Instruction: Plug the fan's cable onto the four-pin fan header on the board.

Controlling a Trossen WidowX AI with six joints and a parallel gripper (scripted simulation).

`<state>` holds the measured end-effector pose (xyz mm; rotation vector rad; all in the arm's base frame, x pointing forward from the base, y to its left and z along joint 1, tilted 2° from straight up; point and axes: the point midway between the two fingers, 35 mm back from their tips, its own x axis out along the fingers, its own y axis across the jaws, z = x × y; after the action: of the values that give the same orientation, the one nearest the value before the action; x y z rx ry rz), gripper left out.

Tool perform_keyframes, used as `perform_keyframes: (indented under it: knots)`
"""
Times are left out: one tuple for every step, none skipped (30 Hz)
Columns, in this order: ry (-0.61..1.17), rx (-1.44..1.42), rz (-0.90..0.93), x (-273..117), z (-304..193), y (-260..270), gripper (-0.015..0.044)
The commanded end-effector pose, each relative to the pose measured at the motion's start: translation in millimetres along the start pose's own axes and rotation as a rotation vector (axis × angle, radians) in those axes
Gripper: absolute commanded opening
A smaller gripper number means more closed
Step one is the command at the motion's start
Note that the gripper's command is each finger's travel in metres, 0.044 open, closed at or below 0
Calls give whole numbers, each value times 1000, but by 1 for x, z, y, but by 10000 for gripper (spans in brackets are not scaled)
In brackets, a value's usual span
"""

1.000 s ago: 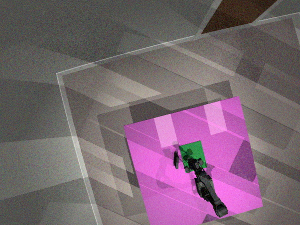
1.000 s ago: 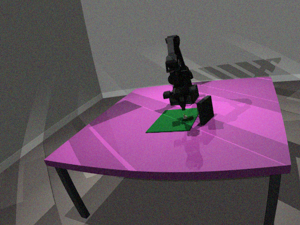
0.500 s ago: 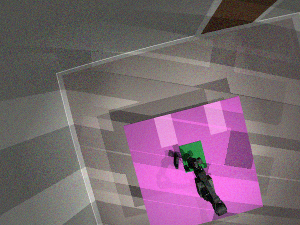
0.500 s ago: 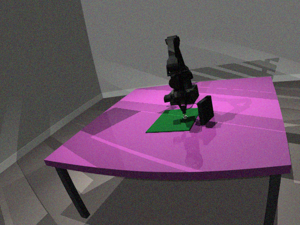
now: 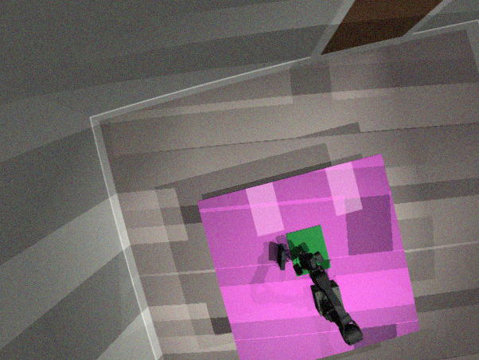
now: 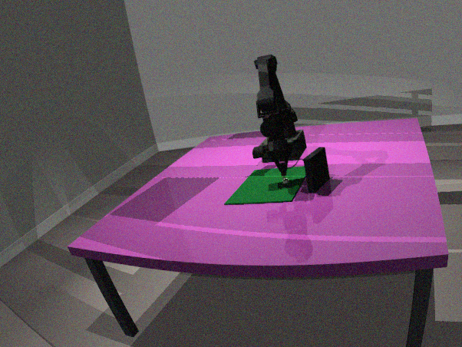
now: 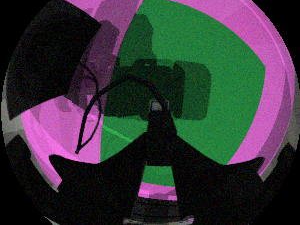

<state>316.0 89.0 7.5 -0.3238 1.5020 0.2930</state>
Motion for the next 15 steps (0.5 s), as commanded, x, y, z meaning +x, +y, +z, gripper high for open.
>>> perform_keyframes:
  knots:
    - [4,-3,-5,2,-1,-1,0]
    - [4,-3,-5,2,-1,-1,0]
    - [4,-3,-5,2,-1,-1,0]
    - [4,-3,-5,2,-1,-1,0]
    - [4,-3,-5,2,-1,-1,0]
    - [4,-3,-5,2,-1,-1,0]
    - [4,-3,-5,3,-1,-1,0]
    - [4,-3,-5,3,-1,-1,0]
    - [4,-3,-5,3,-1,-1,0]
    - [4,-3,-5,3,-1,-1,0]
    - [4,-3,-5,3,-1,-1,0]
    - [4,-3,-5,3,-1,-1,0]
    - [4,-3,-5,4,-1,-1,0]
    - [4,-3,-5,4,-1,-1,0]
    - [4,-3,-5,4,-1,-1,0]
